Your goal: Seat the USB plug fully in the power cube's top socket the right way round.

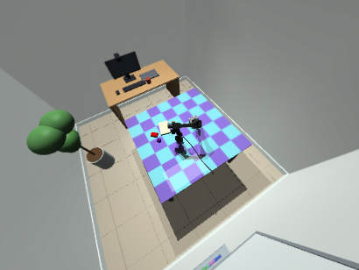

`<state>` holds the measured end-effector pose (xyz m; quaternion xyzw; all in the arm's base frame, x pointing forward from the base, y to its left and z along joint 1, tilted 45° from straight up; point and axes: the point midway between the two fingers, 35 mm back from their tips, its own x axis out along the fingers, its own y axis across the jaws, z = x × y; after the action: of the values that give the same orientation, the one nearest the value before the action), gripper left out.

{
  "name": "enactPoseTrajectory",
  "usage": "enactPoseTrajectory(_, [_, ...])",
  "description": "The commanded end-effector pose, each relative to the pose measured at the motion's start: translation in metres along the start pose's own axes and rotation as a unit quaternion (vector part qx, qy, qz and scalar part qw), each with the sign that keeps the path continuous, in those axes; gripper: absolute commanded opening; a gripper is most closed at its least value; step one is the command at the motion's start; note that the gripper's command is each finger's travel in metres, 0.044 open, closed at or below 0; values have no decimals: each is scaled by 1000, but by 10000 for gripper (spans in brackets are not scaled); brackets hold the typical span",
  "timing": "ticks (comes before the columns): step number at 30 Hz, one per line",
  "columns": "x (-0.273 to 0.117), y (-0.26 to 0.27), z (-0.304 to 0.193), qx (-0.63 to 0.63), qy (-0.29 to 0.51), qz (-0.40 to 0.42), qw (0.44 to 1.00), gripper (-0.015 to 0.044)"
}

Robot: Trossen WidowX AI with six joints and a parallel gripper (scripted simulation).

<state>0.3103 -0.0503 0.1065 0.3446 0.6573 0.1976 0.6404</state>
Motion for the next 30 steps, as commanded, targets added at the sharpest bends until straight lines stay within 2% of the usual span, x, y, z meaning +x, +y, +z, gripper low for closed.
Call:
enactPoseTrajectory(1, [0,0,0,-61,1,0,998,0])
enactPoseTrajectory(15, [0,0,0,-242,1,0,970,0])
enactPoseTrajectory(30, [0,0,0,-427,0,0,904,0])
